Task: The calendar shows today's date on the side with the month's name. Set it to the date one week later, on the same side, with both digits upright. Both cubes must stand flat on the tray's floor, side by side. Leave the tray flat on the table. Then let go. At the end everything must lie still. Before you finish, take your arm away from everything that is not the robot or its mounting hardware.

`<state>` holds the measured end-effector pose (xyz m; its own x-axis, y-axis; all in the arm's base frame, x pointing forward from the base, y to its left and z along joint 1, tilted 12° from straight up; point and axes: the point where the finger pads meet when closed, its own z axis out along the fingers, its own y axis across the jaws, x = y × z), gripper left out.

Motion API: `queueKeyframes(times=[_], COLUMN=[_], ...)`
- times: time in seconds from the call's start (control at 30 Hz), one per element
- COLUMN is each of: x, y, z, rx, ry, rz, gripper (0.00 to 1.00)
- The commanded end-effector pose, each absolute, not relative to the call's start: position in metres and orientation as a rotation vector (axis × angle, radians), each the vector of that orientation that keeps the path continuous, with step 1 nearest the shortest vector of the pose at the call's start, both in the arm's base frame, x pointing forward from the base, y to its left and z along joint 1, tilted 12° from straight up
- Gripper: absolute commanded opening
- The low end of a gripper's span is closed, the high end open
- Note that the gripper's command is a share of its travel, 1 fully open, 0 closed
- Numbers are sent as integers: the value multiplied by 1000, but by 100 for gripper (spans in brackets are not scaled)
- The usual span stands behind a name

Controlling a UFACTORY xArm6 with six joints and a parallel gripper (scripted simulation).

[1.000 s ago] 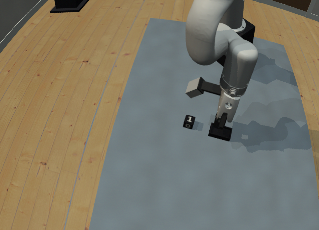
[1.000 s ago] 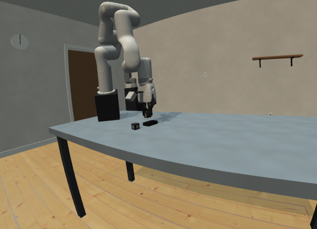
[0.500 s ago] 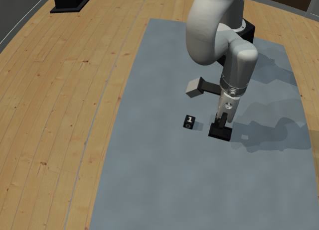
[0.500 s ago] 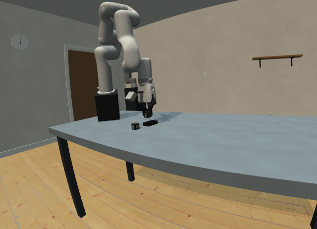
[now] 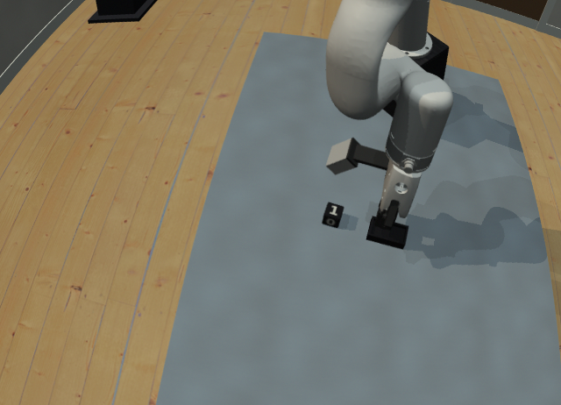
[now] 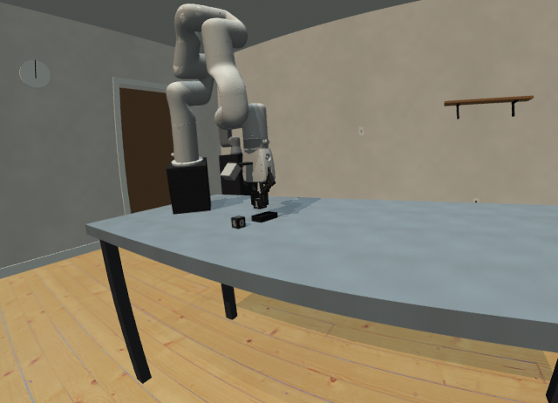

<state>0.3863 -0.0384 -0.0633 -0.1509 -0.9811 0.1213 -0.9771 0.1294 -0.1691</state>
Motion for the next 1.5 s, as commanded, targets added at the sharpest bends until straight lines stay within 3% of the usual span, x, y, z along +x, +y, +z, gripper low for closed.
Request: queueKeyframes(times=[0.0,1.47], x=[388,390], y=[-39,-41], z=[-67,-81], rx=[-2033,-2033], ry=[2344,2344], rz=[-329,-329], gripper=[27,27])
